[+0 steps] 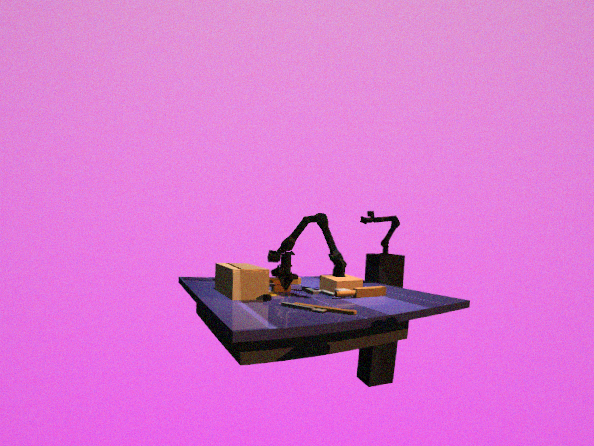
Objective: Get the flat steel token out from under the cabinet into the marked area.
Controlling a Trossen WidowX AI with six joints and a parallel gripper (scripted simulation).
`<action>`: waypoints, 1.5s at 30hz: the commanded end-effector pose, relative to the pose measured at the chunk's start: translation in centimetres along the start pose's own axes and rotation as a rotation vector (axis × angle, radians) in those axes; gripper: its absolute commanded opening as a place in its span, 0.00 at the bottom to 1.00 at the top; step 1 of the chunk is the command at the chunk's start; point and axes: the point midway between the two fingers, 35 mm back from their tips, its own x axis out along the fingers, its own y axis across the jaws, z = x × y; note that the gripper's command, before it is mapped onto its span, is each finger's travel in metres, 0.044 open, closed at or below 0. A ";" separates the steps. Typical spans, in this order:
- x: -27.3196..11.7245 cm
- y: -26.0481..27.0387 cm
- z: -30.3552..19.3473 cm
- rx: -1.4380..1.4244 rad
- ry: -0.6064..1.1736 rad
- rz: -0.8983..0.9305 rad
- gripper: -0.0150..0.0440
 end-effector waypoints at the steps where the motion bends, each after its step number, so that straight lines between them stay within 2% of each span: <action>1: 0.1 0.0 -0.7 -0.003 0.004 0.001 0.25; 45: 0.1 -0.2 -5.7 -0.003 0.008 0.001 0.25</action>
